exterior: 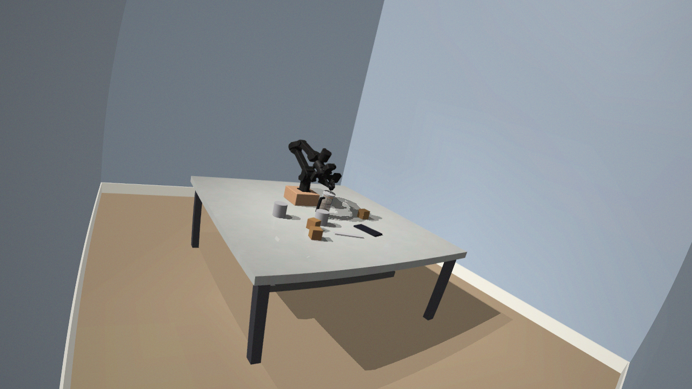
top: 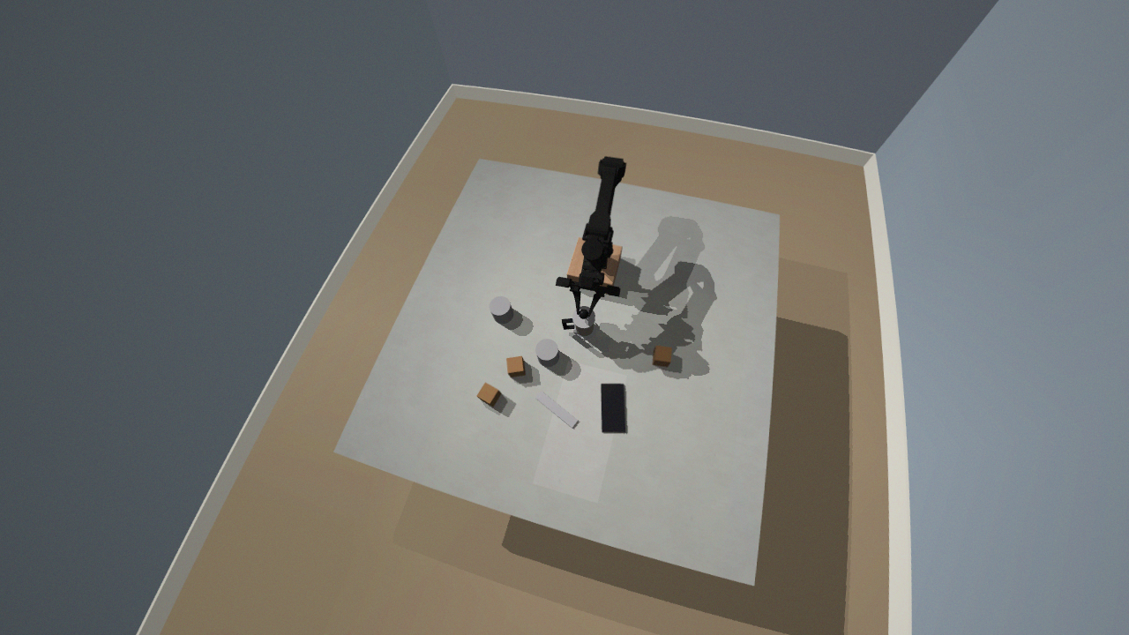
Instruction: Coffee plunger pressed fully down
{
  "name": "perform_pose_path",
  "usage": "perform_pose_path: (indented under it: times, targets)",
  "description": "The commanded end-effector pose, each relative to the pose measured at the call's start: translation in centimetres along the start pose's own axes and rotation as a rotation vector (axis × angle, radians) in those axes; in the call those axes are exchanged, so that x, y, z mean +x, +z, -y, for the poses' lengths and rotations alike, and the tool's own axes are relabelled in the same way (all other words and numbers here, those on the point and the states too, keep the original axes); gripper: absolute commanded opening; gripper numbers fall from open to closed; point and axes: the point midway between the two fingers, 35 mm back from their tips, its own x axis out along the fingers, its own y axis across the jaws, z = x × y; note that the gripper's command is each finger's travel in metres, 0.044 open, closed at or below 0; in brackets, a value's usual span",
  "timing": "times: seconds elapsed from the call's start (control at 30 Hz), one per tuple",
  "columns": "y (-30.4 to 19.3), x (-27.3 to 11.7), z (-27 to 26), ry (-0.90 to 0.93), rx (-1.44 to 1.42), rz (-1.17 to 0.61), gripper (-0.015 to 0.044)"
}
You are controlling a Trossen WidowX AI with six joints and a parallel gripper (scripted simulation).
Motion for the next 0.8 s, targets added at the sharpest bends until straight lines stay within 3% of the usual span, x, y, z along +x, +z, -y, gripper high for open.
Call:
perform_pose_path:
  times: [0.0, 0.77]
  targets:
    - [-0.62, 0.37, 0.0, -0.001, 0.005, -0.026, 0.0116]
    - [0.02, 0.37, -0.01, 0.0, 0.0, -0.004, 0.0116]
